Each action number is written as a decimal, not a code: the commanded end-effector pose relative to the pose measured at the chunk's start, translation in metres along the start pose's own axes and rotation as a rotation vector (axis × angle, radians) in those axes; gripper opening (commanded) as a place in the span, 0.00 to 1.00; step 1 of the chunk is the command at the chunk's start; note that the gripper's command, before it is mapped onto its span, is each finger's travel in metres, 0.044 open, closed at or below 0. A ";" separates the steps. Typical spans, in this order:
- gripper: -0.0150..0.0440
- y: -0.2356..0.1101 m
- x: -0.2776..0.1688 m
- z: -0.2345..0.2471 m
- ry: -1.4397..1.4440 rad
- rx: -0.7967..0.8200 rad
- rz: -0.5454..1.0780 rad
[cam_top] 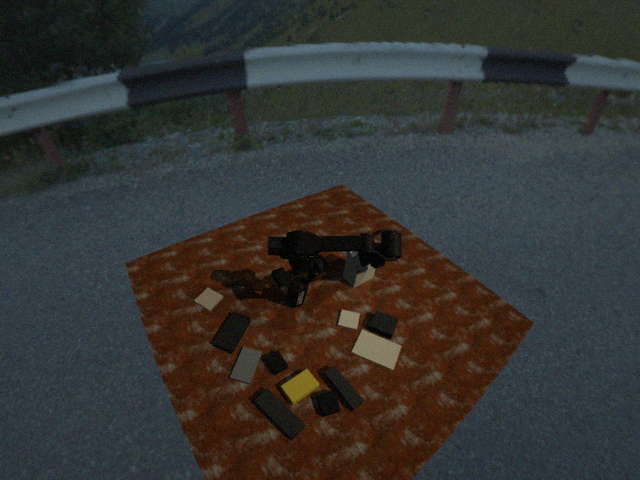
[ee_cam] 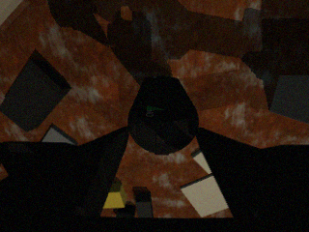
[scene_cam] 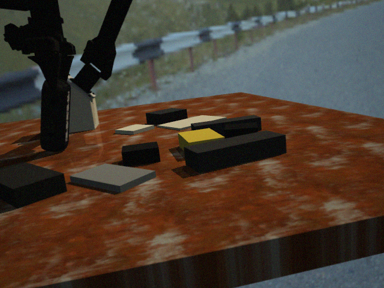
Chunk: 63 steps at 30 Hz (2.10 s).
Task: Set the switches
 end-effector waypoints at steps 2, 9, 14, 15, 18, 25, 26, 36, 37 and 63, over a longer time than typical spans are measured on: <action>0.83 0.004 -0.006 -0.002 -0.001 -0.008 0.005; 0.83 0.006 -0.012 -0.003 -0.001 -0.008 0.006; 0.83 0.007 -0.015 -0.003 -0.001 -0.008 0.006; 0.83 0.007 -0.016 -0.003 -0.001 -0.008 0.006; 0.83 0.007 -0.019 -0.004 -0.001 -0.008 0.006; 0.83 0.009 -0.024 -0.005 -0.001 -0.008 0.007; 0.83 0.009 -0.025 -0.005 -0.001 -0.008 0.007; 0.83 0.012 -0.032 -0.006 -0.001 -0.008 0.007; 0.83 0.012 -0.033 -0.006 -0.001 -0.008 0.007; 0.83 0.020 -0.052 -0.009 -0.001 -0.009 0.008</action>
Point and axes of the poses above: the point midway between the two fingers, 35 mm back from their tips, its own y axis out along the fingers, its own z axis across the jaws, x = y × z, the point moved 5 cm from there along -y, back along the fingers, and after that the axes turned 9 degrees about y, right-handed, at the moved point
